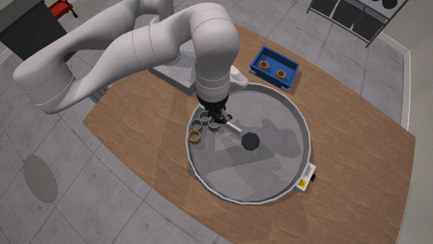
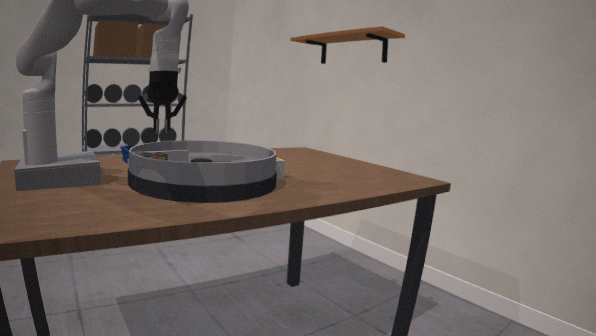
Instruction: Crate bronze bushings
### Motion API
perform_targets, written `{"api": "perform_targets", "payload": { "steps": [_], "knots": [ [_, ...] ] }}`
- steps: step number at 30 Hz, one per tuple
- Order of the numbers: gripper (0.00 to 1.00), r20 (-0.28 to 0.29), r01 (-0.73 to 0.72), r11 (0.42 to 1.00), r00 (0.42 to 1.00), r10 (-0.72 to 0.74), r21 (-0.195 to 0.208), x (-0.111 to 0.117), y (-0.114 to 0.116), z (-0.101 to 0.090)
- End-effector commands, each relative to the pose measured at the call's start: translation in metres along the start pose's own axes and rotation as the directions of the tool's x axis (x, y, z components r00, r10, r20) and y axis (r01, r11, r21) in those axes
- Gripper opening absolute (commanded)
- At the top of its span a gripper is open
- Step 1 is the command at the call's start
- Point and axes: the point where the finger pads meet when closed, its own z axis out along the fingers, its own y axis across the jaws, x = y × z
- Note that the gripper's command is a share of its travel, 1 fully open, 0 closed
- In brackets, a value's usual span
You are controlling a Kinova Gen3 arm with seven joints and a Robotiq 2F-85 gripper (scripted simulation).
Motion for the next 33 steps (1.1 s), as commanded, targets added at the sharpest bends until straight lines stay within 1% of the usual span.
{"api": "perform_targets", "payload": {
  "steps": [1,4,9,22,26,33],
  "knots": [
    [0.18,0.0,-0.001,1.0,1.0,0.001,-0.004,-0.004,0.001,-0.001],
    [0.18,0.0,-0.001,1.0,1.0,0.001,-0.004,-0.004,0.001,-0.001],
    [0.18,0.001,-0.003,1.0,1.0,0.003,-0.001,-0.058,-0.001,0.001],
    [0.18,-0.001,0.007,1.0,1.0,-0.007,0.002,-0.058,0.0,0.002],
    [0.18,-0.007,0.059,0.998,0.998,-0.059,0.013,-0.069,0.008,0.003],
    [0.18,-0.007,0.059,0.998,0.998,-0.059,0.013,-0.069,0.008,0.003]
  ]
}}
